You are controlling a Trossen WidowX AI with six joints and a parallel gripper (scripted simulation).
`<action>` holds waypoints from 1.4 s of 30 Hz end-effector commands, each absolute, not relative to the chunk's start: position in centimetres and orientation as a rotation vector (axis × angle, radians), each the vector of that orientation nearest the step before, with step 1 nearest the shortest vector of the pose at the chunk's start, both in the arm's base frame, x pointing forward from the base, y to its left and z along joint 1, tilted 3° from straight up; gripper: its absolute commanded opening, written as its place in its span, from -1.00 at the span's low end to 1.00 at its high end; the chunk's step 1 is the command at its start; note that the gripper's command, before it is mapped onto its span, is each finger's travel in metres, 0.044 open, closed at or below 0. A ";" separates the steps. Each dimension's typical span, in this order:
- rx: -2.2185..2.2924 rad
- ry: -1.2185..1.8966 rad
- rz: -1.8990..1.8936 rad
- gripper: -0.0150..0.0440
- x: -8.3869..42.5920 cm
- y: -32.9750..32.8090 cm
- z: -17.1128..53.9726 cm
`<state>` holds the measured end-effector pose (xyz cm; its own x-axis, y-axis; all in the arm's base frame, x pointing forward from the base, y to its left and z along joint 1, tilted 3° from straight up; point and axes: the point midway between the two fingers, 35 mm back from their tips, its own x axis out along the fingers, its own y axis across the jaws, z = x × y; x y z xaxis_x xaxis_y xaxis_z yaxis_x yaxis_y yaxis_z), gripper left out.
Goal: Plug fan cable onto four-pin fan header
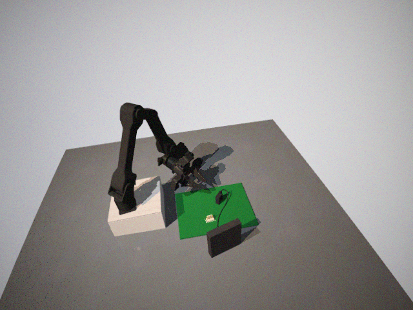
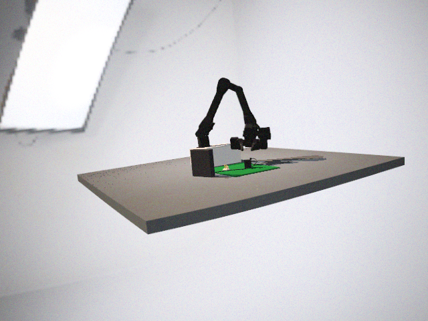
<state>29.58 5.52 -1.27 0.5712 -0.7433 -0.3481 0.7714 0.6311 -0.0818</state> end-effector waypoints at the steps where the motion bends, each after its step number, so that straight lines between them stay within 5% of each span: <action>1: 0.100 0.486 -0.918 0.20 30.1 5.1 -1.7; 42: 0.596 1.460 -0.700 0.20 31.7 3.4 1.9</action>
<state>31.48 3.33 0.88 -0.0041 -0.1440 -0.9896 0.7404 0.6647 -0.0998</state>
